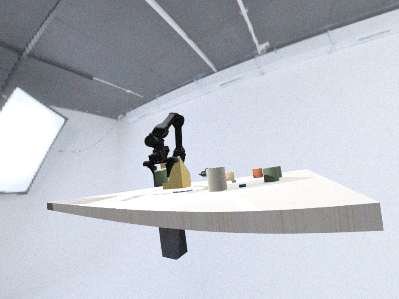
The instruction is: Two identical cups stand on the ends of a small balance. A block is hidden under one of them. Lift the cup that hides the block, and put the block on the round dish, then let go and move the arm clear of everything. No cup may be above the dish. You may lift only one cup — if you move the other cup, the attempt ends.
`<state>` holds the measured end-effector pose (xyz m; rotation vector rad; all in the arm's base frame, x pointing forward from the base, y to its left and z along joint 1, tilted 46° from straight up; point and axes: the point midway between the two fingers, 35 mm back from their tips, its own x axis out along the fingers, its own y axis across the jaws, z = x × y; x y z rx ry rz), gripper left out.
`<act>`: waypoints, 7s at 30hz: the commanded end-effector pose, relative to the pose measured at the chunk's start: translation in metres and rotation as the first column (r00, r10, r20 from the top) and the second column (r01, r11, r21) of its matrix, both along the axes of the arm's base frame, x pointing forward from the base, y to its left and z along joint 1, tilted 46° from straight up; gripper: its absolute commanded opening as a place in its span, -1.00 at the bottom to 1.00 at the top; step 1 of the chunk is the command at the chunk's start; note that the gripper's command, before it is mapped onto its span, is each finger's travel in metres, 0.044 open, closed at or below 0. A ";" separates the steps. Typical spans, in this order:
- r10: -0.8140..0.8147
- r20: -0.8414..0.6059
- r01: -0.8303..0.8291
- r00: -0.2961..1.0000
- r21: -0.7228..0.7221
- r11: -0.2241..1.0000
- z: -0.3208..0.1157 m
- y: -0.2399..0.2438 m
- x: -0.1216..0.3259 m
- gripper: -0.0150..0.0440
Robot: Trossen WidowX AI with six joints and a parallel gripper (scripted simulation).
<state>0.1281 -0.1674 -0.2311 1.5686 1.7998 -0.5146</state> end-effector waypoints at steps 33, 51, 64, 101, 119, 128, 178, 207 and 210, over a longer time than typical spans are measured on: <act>0.012 0.003 -0.012 1.000 -0.004 1.000 -0.039 0.036 -0.005 0.13; 0.008 0.004 -0.007 1.000 -0.006 1.000 -0.001 -0.002 -0.003 1.00; 0.202 0.199 -0.198 0.959 -0.042 0.979 0.060 0.010 0.109 0.39; 0.380 0.399 -0.393 0.835 -0.051 0.918 0.116 0.106 0.204 0.39; 0.379 0.399 -0.393 0.835 -0.050 0.918 0.104 0.118 0.203 -0.01; 0.379 0.399 -0.393 0.835 -0.051 0.918 0.107 0.115 0.204 -0.41; 0.384 0.392 -0.393 0.836 -0.059 0.918 0.006 0.054 0.099 -0.49; 0.388 0.393 -0.397 0.834 -0.061 0.916 -0.018 0.079 0.098 -0.14; 0.388 0.393 -0.397 0.834 -0.061 0.916 -0.018 0.079 0.098 0.13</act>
